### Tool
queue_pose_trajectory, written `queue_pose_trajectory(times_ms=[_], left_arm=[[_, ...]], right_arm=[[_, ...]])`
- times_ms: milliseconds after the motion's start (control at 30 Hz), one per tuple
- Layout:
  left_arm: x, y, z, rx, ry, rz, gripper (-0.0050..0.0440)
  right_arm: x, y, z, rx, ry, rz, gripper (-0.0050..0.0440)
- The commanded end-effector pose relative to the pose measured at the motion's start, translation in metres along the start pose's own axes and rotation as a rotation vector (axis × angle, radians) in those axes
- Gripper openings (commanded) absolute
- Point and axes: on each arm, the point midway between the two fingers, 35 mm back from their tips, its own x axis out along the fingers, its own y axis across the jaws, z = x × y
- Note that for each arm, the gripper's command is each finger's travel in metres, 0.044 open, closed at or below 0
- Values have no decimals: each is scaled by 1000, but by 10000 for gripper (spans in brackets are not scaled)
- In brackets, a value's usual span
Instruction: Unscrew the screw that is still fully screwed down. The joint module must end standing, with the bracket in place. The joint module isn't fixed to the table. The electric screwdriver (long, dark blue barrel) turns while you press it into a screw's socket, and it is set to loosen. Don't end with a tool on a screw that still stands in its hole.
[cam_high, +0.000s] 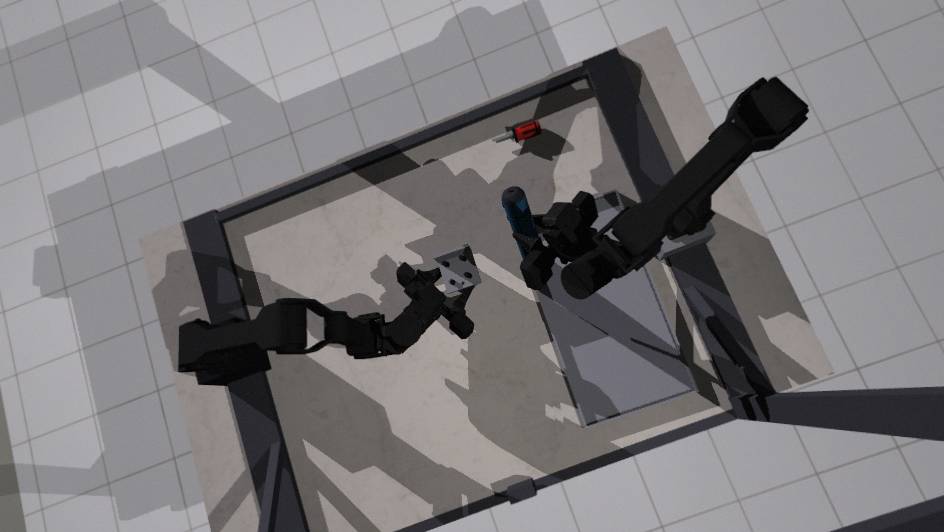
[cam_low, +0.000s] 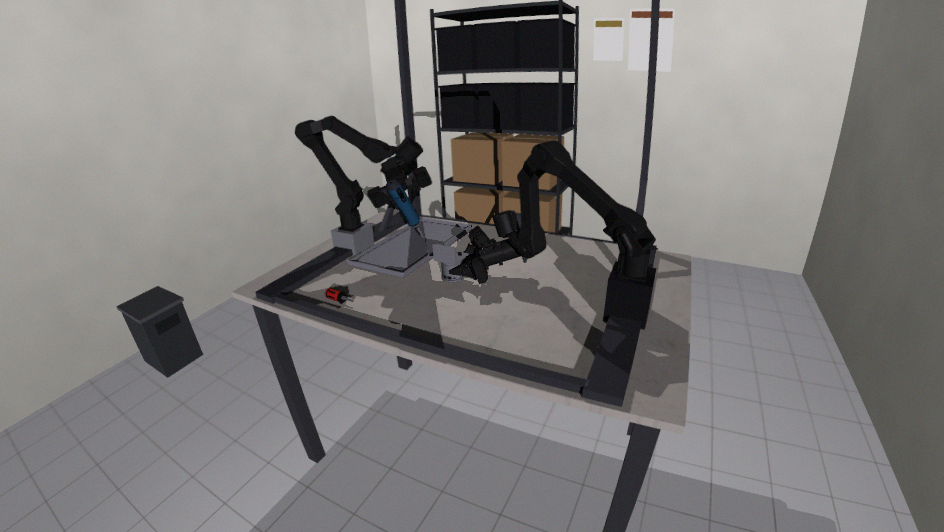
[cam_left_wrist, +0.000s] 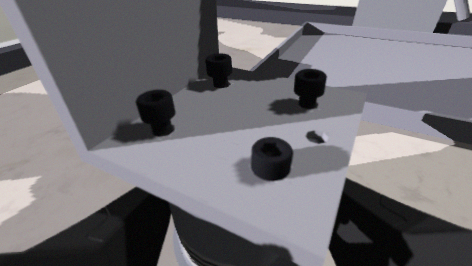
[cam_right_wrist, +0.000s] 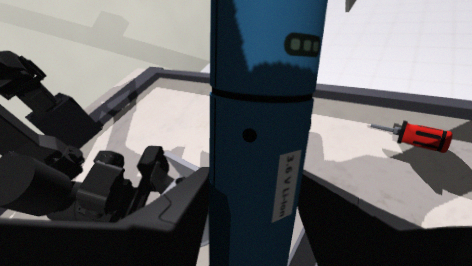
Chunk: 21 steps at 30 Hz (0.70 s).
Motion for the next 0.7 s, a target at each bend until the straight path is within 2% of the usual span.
queue_pose_trajectory(times_ms=[0,400,467,667], left_arm=[[0,-3,8,-13,-15,-4,244],[0,-3,8,-13,-15,-4,244],[0,-3,8,-13,-15,-4,244],[0,-3,8,-13,-15,-4,244]], right_arm=[[-2,9,7,-14,-25,89,161],[0,23,4,-221,-58,317,161],[0,23,4,-221,-58,317,161],[-5,41,18,-325,-138,528,161]])
